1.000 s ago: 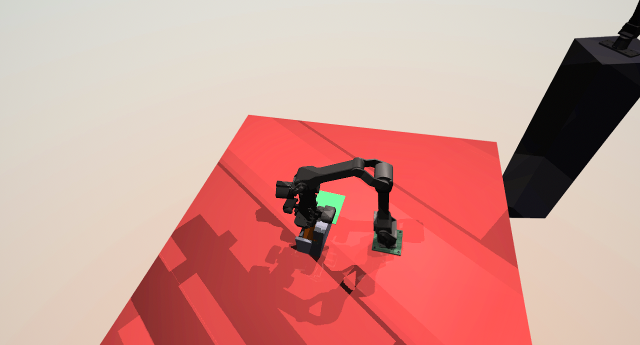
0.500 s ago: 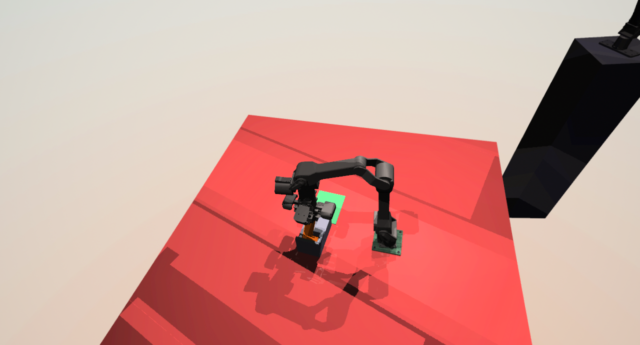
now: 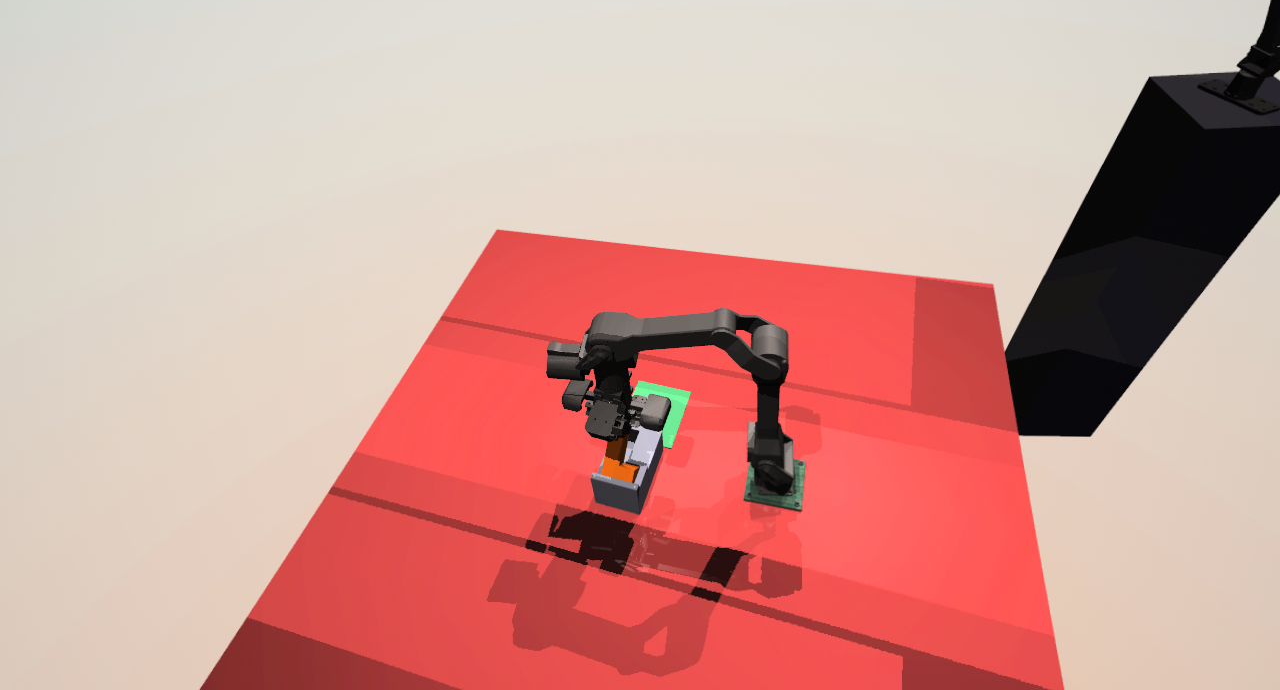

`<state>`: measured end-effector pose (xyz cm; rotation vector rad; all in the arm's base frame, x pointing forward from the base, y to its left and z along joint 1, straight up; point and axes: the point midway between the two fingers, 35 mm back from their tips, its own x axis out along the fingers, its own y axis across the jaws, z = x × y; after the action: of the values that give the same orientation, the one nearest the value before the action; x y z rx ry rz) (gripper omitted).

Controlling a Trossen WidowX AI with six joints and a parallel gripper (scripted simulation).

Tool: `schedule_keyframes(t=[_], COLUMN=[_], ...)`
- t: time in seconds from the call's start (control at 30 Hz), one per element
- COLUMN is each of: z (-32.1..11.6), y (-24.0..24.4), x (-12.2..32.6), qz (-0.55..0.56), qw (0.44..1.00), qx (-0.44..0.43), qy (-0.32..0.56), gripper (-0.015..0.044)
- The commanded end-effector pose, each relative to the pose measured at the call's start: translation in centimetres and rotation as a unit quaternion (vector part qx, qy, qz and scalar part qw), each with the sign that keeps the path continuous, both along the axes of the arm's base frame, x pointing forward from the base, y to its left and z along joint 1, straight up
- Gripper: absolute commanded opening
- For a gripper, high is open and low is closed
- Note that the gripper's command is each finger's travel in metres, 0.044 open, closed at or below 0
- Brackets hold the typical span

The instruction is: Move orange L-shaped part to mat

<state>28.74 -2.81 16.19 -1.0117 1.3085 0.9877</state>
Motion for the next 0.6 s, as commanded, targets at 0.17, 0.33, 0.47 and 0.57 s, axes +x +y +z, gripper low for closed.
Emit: schedule_keyframes(t=[0.17, 0.33, 0.47, 0.57], z=[1.5, 2.3, 2.5, 2.6], y=[0.1, 0.1, 0.1, 0.1], x=[0.0, 0.0, 0.0, 0.0], qz=[0.003, 0.003, 0.003, 0.003], qw=[1.0, 1.0, 1.0, 1.0], qx=[0.002, 0.002, 0.002, 0.002], qy=[-0.002, -0.002, -0.002, -0.002], gripper=[0.0, 0.0, 0.0, 0.0])
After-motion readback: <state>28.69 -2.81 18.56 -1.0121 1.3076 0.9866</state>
